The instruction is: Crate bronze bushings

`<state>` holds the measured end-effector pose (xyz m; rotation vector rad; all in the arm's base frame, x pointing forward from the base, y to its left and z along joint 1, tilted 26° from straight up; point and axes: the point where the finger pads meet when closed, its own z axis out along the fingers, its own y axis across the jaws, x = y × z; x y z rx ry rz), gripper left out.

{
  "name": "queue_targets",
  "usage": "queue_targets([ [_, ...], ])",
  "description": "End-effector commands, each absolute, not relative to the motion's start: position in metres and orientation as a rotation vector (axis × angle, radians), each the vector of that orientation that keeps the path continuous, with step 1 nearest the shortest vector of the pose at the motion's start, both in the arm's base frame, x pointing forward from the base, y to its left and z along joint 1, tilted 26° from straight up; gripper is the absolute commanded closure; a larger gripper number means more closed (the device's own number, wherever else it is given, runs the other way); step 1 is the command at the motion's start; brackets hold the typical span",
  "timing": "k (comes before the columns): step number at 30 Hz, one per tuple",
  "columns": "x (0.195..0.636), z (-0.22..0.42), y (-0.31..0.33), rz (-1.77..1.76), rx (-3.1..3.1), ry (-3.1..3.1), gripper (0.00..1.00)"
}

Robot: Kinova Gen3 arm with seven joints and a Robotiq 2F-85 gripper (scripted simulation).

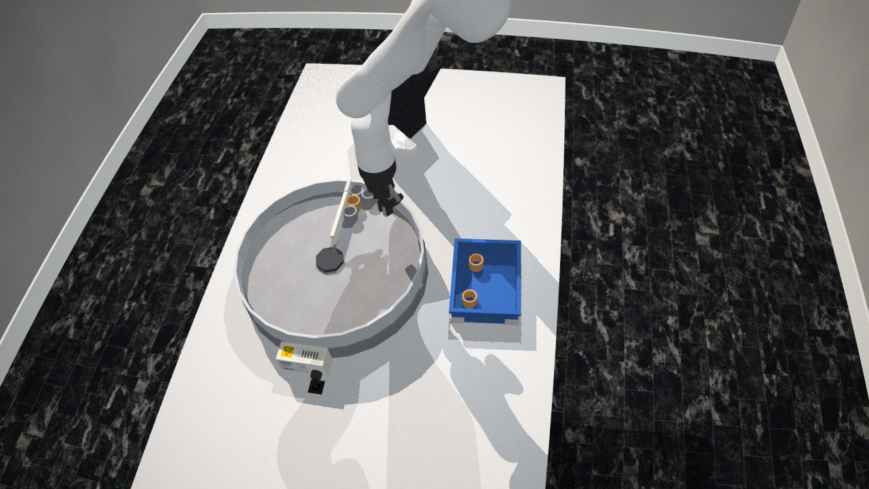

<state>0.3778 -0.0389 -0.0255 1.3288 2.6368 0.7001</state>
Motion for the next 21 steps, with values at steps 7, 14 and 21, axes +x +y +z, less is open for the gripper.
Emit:
queue_targets([
  [7,0.345,-0.050,-0.067,0.663,1.120,2.716,0.86],
  [14,0.345,-0.050,-0.067,0.663,1.120,2.716,0.86],
  [21,0.308,-0.078,-0.102,0.633,0.835,2.776,0.86],
])
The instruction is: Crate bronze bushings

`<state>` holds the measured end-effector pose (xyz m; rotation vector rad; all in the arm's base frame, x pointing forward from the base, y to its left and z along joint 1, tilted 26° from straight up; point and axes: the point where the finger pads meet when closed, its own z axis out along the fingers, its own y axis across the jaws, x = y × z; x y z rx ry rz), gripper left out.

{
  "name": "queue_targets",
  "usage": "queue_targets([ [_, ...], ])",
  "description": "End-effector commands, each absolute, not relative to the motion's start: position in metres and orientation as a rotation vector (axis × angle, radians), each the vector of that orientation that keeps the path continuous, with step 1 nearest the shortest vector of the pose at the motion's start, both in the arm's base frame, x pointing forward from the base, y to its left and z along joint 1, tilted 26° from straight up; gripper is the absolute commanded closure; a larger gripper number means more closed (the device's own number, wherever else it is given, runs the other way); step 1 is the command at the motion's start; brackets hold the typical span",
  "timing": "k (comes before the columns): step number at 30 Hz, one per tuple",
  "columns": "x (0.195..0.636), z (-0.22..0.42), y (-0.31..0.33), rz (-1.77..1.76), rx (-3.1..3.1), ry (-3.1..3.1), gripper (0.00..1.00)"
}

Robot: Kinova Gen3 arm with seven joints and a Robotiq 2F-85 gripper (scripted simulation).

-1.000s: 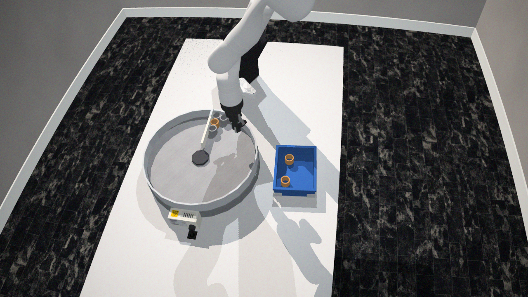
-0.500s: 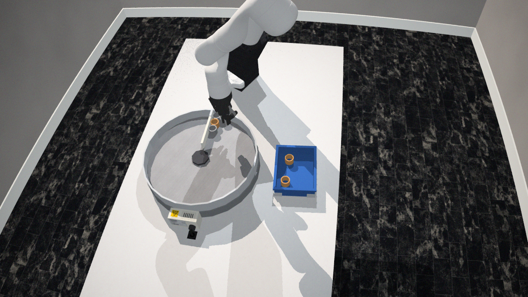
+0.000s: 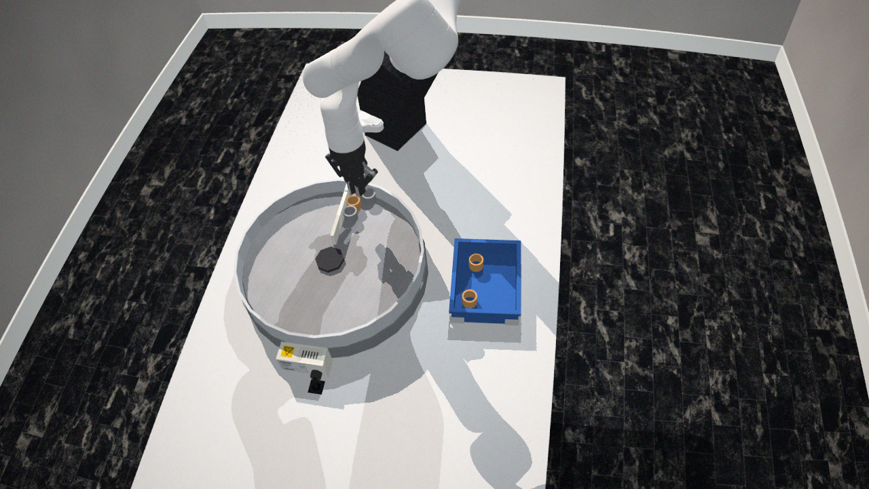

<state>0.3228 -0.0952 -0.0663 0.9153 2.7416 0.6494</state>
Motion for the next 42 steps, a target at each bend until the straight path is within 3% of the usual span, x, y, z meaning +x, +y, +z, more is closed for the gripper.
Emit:
queue_targets([
  [1,0.308,-0.078,-0.102,0.633,0.835,2.776,0.86],
  [42,0.310,-0.092,-0.098,0.631,0.845,2.778,0.86],
])
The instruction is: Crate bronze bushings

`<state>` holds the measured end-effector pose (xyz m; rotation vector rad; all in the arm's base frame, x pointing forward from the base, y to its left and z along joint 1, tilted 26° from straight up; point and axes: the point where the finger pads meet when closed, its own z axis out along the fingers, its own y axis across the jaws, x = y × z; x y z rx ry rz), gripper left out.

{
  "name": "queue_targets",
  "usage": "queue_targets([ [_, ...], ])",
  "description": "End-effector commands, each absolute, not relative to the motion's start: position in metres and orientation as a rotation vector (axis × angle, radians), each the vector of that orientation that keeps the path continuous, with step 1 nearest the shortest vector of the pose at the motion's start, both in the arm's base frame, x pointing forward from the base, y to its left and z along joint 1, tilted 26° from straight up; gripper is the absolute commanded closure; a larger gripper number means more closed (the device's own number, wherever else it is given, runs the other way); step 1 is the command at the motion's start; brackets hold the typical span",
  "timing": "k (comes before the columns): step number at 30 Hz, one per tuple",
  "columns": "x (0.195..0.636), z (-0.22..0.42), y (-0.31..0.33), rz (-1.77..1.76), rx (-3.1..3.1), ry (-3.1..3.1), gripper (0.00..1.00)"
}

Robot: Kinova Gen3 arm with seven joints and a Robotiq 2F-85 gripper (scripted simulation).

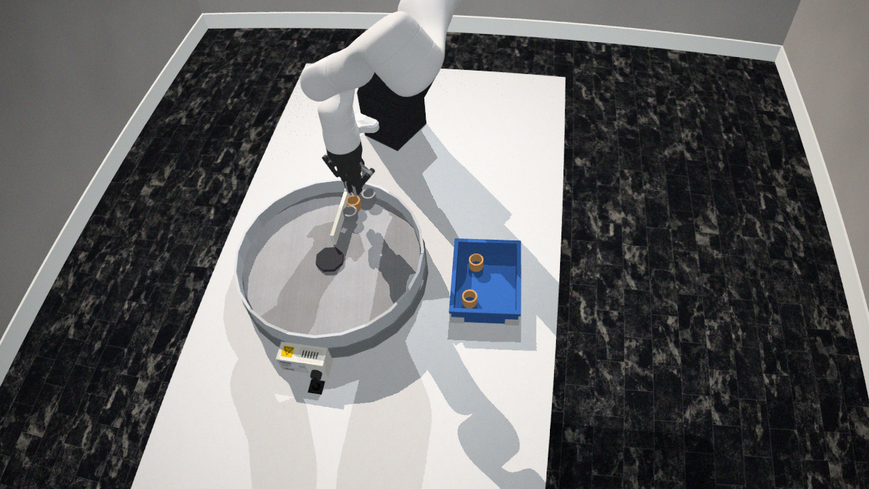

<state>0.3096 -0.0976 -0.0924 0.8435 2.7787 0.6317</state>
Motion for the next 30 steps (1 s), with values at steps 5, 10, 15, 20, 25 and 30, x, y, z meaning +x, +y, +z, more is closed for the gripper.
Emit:
queue_targets([
  [5,0.312,-0.100,-0.095,0.631,0.844,2.778,0.86],
  [10,0.314,-0.105,-0.093,0.631,0.844,2.778,0.86],
  [15,0.314,-0.105,-0.093,0.631,0.844,2.778,0.86],
  [20,0.315,-0.108,-0.092,0.631,0.844,2.778,0.86],
  [25,0.318,-0.118,-0.088,0.631,0.844,2.778,0.86],
  [30,0.318,-0.118,-0.088,0.631,0.844,2.778,0.86],
])
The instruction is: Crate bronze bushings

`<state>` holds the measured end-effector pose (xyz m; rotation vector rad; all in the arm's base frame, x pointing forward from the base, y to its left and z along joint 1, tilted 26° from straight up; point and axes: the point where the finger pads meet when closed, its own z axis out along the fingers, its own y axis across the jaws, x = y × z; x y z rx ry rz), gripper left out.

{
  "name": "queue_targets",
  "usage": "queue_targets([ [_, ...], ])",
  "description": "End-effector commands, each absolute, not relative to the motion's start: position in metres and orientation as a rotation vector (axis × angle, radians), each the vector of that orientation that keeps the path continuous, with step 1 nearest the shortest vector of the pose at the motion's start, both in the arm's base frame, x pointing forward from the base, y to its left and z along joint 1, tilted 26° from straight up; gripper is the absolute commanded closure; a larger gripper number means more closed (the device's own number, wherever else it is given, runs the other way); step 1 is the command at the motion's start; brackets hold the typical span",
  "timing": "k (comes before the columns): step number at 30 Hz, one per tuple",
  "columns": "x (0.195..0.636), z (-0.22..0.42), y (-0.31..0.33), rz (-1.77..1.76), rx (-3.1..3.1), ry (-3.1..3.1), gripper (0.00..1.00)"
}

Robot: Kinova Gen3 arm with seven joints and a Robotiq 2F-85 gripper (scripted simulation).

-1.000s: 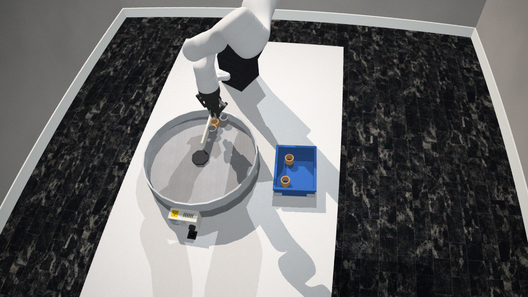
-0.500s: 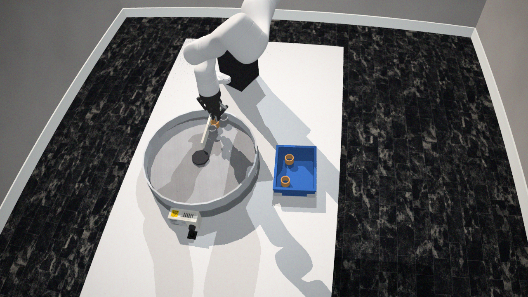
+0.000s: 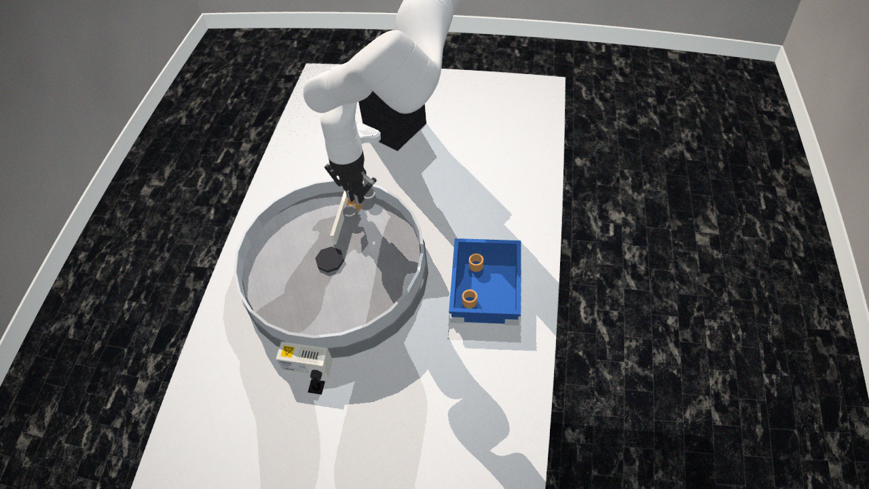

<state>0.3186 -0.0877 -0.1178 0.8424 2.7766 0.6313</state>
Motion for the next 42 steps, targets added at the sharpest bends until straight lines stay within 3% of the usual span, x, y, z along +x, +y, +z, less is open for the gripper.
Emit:
queue_targets([
  [1,0.318,-0.118,-0.088,0.631,0.844,2.778,0.86],
  [42,0.322,-0.131,-0.083,0.631,0.844,2.778,0.86],
])
